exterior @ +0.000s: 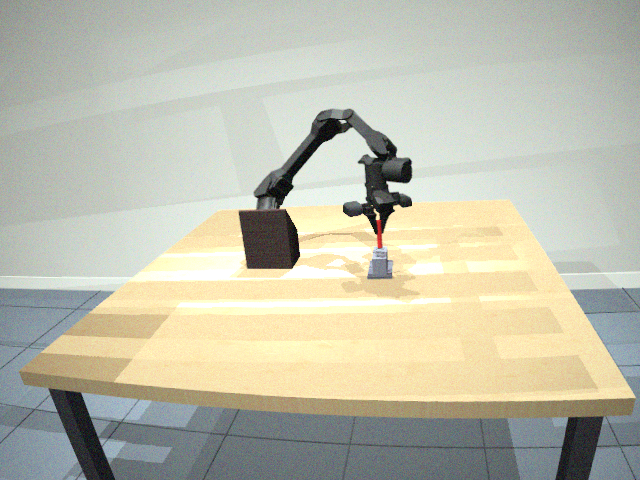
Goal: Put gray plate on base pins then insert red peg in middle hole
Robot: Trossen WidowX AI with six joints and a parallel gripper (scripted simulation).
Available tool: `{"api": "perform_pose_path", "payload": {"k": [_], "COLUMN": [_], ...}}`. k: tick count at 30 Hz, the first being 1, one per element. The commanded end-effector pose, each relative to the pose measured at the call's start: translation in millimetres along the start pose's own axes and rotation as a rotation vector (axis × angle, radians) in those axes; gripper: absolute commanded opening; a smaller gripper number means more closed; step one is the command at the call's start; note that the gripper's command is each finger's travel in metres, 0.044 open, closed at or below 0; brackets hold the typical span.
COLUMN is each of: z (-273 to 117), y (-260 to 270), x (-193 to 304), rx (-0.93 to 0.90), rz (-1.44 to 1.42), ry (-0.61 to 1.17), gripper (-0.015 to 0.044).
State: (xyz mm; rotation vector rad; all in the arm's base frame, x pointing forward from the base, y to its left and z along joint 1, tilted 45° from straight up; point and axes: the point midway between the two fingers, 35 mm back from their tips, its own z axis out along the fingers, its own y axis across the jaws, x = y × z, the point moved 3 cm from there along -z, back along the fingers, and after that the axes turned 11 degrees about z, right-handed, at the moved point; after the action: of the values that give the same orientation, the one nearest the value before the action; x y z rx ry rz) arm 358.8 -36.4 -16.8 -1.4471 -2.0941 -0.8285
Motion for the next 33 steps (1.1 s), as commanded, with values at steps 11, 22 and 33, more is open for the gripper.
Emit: {"api": "perform_pose_path", "payload": {"k": [11, 22, 33], "z": [0, 5, 18], "y": [-2, -1, -1], "x": [-2, -2, -1], "rx": [0.0, 0.001, 0.004], "rz": [0.0, -0.001, -0.003], "ry": [0.0, -0.001, -0.003], "gripper": [0.0, 0.0, 0.0]}}
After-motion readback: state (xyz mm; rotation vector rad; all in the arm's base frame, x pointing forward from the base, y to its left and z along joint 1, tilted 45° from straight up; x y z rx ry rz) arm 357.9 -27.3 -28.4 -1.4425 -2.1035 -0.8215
